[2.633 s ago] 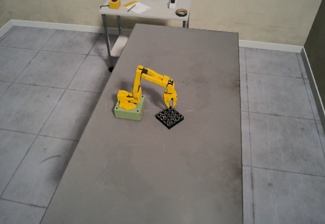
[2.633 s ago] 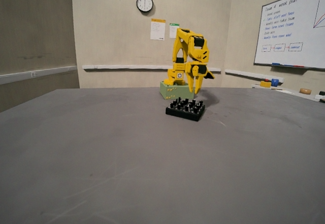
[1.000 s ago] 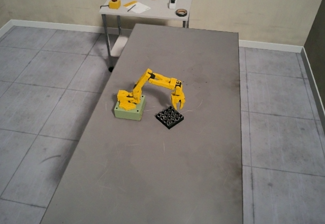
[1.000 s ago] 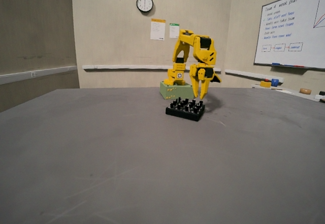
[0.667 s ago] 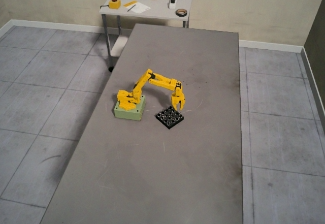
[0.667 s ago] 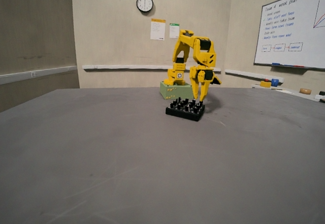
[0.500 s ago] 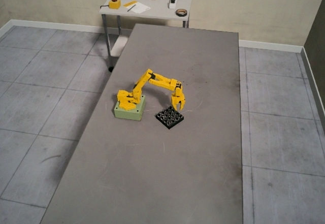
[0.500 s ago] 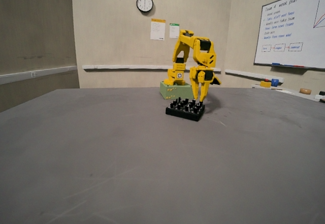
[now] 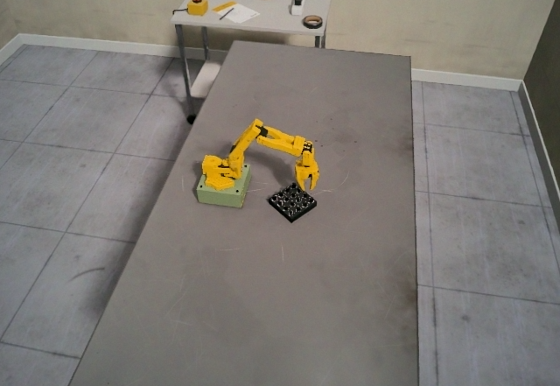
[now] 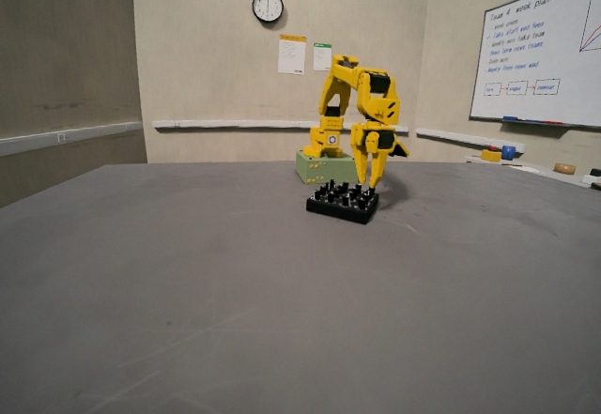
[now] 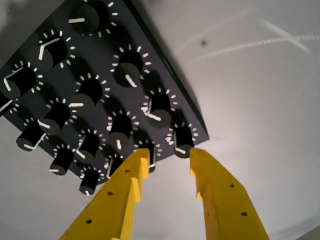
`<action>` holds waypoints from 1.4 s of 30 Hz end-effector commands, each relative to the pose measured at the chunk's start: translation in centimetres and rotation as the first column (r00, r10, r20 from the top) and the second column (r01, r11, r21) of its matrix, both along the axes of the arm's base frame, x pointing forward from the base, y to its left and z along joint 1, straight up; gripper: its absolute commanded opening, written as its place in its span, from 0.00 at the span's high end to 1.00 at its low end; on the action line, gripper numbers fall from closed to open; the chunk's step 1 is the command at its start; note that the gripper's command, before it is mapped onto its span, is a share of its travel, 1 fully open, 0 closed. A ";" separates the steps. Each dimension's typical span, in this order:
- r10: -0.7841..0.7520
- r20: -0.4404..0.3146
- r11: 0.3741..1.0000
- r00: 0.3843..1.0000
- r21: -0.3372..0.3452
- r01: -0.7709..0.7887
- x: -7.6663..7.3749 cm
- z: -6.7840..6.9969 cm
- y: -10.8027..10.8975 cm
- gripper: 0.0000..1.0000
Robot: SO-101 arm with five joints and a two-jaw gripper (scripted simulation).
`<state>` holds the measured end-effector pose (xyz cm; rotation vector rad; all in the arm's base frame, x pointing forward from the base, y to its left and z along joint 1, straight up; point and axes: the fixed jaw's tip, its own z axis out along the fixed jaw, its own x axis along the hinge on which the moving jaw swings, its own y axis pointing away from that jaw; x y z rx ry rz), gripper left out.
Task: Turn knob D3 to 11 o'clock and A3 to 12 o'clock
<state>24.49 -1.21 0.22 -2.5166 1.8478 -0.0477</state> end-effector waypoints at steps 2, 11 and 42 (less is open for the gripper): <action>0.018 -0.032 1.000 0.999 0.003 -0.018 -0.5 -0.7 0.3 0.90; 0.018 -0.032 1.000 0.999 0.003 -0.018 -0.7 -1.1 0.4 0.90; 0.018 -0.032 1.000 0.999 0.003 -0.018 -1.0 -1.4 0.6 0.90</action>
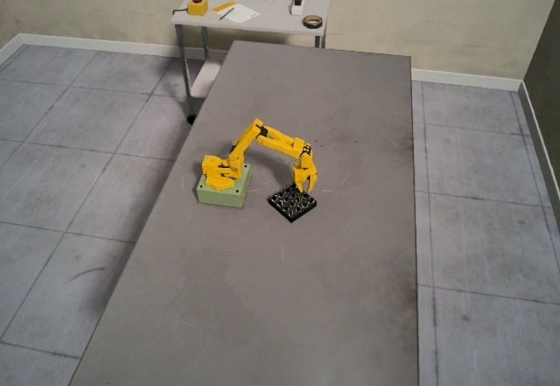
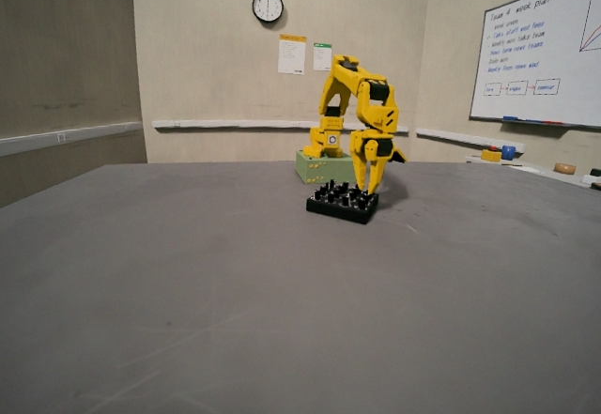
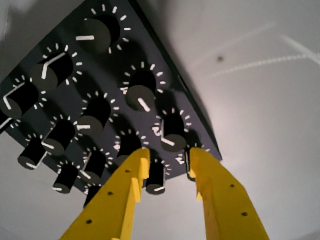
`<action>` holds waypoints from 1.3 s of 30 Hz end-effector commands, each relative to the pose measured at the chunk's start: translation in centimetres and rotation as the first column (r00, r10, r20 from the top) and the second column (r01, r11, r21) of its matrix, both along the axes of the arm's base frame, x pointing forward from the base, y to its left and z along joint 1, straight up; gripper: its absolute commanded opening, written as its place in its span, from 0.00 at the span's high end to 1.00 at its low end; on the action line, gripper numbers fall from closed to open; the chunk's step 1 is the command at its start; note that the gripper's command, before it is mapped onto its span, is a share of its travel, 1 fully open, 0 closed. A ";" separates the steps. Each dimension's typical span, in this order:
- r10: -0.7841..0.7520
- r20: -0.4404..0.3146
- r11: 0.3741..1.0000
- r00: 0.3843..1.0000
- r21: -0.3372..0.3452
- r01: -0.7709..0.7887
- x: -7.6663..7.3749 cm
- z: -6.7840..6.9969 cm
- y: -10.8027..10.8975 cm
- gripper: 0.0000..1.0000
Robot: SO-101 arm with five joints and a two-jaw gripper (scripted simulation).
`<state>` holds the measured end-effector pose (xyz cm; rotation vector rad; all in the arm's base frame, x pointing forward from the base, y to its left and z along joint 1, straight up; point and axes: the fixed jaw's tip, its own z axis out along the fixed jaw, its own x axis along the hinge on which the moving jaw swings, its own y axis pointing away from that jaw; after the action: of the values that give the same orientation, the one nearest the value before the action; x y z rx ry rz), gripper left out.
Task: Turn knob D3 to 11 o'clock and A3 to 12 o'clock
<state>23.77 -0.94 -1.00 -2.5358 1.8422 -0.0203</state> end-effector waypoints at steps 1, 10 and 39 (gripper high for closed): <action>0.008 -0.011 1.000 1.000 0.002 -0.008 -0.2 -0.2 0.3 0.90; 0.008 -0.011 1.000 1.000 0.002 -0.008 -0.1 0.2 0.3 0.90; 0.008 -0.011 1.000 1.000 0.002 -0.008 0.2 0.1 0.3 0.90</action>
<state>24.09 -0.93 -0.35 -2.5339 1.8395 -0.0272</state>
